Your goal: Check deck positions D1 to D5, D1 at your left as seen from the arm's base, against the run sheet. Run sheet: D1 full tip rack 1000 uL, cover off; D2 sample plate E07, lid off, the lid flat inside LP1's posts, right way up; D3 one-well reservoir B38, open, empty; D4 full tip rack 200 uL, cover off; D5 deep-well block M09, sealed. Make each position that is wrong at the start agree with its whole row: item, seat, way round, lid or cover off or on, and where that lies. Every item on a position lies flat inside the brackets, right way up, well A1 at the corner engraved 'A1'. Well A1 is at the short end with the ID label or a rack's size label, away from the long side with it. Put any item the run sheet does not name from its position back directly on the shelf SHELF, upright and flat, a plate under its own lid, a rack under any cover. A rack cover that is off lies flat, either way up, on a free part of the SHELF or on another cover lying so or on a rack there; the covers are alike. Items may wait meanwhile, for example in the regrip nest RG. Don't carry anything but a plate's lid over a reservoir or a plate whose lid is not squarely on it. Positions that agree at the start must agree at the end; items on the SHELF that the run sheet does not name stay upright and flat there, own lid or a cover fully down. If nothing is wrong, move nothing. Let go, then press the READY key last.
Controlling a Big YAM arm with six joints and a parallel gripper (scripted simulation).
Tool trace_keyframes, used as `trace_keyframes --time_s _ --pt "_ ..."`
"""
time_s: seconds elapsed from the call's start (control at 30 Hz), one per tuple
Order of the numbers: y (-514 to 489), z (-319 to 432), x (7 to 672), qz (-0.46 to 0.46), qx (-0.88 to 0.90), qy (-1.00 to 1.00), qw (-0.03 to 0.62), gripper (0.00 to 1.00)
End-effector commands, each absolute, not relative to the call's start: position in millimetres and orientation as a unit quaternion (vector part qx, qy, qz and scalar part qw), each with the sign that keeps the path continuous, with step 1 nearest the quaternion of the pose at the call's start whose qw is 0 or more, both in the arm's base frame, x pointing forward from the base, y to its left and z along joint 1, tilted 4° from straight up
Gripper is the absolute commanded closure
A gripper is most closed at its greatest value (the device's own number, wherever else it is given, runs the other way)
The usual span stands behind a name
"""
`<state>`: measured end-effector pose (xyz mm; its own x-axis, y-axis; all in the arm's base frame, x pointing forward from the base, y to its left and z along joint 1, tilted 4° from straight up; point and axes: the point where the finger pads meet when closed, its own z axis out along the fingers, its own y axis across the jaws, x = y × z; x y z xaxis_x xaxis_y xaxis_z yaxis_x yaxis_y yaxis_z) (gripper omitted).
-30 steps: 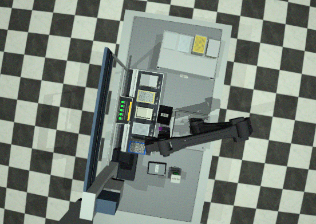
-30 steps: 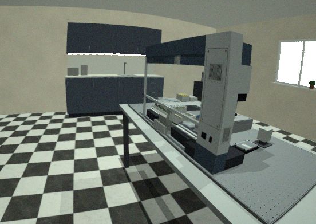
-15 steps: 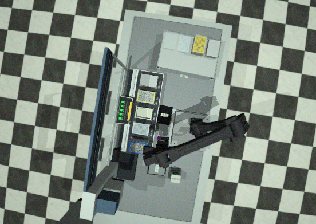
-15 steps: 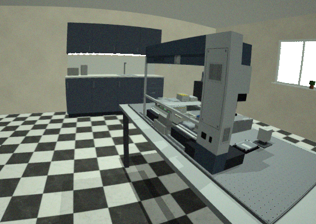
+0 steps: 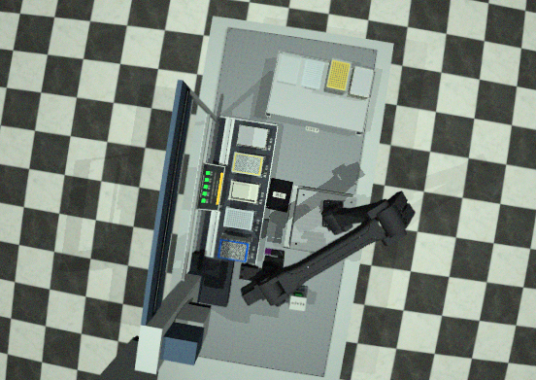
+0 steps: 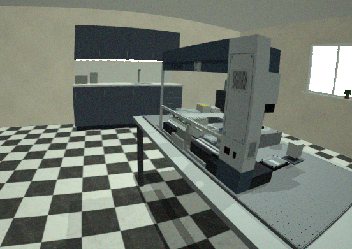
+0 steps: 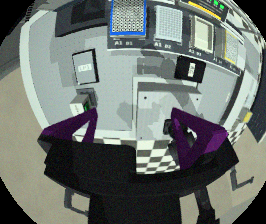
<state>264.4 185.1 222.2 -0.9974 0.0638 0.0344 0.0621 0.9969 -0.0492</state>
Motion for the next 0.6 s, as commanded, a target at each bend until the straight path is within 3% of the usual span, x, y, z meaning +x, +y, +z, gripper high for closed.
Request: trace_keyframes --time_s 0.0,0.57 --pt "217.1 243.0 282.4 0.003 -0.044 -0.999 -0.011 0.00" --pt "205.7 240.6 348.8 0.006 -0.045 -0.999 -0.013 0.00"
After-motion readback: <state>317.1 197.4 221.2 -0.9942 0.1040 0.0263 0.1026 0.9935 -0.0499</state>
